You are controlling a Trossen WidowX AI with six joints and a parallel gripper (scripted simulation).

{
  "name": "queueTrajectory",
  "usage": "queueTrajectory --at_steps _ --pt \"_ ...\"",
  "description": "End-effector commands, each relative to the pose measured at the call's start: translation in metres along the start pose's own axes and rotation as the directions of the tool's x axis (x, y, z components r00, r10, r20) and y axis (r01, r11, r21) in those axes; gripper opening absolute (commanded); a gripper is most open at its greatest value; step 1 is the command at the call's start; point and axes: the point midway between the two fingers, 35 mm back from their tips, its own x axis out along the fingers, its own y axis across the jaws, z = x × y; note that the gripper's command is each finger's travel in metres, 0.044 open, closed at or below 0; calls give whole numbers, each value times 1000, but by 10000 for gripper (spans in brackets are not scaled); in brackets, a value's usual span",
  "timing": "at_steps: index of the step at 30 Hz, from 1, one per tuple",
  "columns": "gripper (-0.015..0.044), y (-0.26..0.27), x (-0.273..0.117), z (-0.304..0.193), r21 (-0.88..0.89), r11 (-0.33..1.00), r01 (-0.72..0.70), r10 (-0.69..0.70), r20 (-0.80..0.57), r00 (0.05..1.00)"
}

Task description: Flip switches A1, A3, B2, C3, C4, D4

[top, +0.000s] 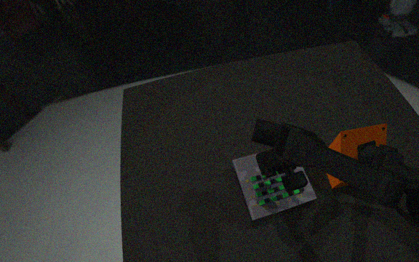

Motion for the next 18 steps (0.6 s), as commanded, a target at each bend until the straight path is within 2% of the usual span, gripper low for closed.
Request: queueTrajectory --at_steps 1,18 --pt "0 1 10 -2 6 1000 -6 7 -4 1000" --pt "0 1 24 -1 6 1000 -7 7 -4 1000"
